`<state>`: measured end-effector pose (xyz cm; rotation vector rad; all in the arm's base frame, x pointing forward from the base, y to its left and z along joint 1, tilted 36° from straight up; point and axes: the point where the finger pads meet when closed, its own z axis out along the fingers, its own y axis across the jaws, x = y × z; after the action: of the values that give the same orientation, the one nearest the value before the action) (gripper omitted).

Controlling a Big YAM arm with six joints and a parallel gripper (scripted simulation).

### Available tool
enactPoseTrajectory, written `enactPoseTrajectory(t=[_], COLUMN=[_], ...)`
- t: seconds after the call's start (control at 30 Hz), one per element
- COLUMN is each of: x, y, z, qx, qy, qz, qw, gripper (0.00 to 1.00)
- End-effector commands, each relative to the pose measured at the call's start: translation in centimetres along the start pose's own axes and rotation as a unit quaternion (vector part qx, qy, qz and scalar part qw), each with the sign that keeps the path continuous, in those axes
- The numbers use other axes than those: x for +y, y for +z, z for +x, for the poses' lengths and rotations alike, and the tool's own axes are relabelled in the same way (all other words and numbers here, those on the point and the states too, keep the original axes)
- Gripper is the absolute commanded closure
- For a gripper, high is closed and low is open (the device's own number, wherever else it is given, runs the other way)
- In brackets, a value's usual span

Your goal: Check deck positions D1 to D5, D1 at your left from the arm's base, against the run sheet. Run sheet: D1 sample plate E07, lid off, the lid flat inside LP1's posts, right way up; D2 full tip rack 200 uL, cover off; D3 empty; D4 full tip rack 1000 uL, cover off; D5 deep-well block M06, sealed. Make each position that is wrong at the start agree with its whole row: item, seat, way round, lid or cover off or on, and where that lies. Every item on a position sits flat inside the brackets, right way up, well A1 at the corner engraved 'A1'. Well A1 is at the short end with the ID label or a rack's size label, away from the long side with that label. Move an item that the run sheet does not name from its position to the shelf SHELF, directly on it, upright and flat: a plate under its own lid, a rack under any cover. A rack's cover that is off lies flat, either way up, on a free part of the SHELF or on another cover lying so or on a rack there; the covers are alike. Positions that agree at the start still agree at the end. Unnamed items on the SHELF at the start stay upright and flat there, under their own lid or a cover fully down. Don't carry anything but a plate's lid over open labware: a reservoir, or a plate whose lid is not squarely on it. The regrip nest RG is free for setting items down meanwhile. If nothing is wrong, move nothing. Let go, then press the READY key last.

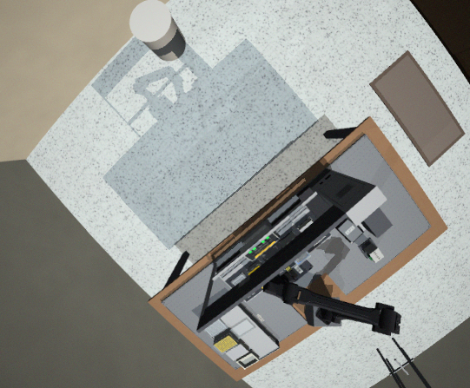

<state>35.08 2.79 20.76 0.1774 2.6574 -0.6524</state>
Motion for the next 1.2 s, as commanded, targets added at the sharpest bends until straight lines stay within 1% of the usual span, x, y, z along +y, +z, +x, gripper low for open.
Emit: enactPoseTrajectory(t=[0.0, 0.17, 0.2, 0.6, 0.67, 1.03, 1.07, 1.13, 1.17], x=[-0.2, -0.2, 0.9, 7.3, 7.3, 13.1, 13.5, 13.4, 12.9], y=[-1.4, -1.4, -2.0, -2.1, -2.1, -2.1, -2.1, -2.3, -3.1], z=[-1.7, -1.7, -2.5, -2.5, -2.5, -2.4, -2.4, -2.5, -2.8], qx=[-0.019, -0.019, -0.024, -0.024, -0.024, -0.023, -0.023, -0.025, -0.032], qy=[0.017, 0.017, 0.018, 0.018, 0.018, 0.018, 0.018, 0.02, 0.027], qz=[-0.008, -0.008, -0.011, -0.014, -0.014, -0.016, -0.016, -0.018, -0.025], qw=[1.0, 1.0, 0.999, 0.999, 0.999, 0.999, 0.999, 0.999, 0.999], gripper=[0.0, 0.0, 0.0, 0.0, 0.0, 0.0, 0.0, 0.0, 0.0])
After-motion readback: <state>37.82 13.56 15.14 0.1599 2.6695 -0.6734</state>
